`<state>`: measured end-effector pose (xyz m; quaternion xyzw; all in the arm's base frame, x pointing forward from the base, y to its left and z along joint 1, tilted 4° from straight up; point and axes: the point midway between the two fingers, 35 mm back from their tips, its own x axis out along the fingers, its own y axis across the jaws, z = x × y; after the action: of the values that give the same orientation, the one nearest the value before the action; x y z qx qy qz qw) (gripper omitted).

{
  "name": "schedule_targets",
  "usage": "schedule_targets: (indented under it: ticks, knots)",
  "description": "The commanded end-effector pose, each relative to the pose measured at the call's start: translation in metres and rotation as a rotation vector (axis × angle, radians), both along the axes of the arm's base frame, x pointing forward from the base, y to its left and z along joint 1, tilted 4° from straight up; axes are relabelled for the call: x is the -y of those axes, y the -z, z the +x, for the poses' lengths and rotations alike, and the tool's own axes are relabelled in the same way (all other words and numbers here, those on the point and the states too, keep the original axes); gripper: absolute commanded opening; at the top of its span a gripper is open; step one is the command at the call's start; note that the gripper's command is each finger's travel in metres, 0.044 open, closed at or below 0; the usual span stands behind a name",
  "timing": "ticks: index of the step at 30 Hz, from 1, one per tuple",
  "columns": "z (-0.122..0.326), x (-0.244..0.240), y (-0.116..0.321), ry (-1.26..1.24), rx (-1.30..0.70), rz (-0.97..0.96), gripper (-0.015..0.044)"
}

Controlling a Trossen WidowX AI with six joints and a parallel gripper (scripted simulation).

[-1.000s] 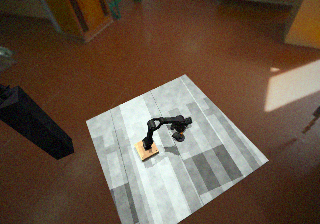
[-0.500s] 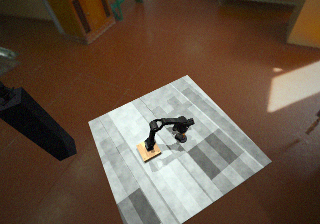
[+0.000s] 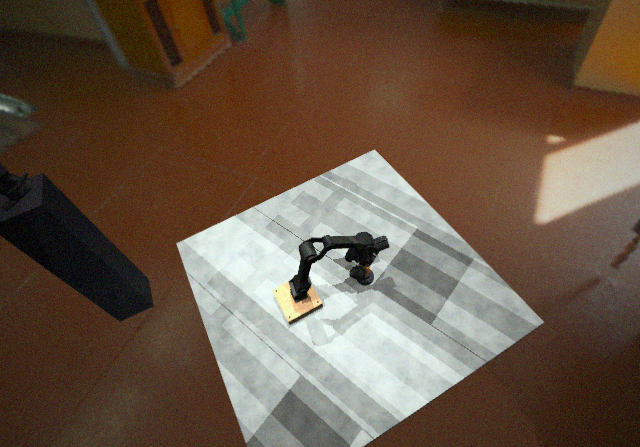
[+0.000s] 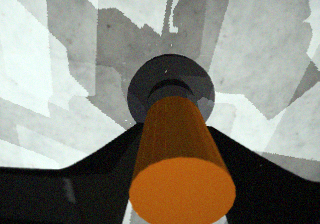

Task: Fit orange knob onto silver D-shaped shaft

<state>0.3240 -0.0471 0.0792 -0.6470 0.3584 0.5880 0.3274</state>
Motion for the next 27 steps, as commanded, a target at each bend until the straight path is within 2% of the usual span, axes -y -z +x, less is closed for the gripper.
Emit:
schedule_targets:
  ticks: [1, 9, 27]
  knots:
    - [0.0004, -0.0005, -0.0039, -0.003, 0.001, 0.001, 0.0]
    - [0.0009, -0.0007, -0.0025, -0.212, -0.015, -0.01, 0.0]
    - [0.0004, -0.0001, 0.0011, -0.212, -0.015, -0.01, 0.0]
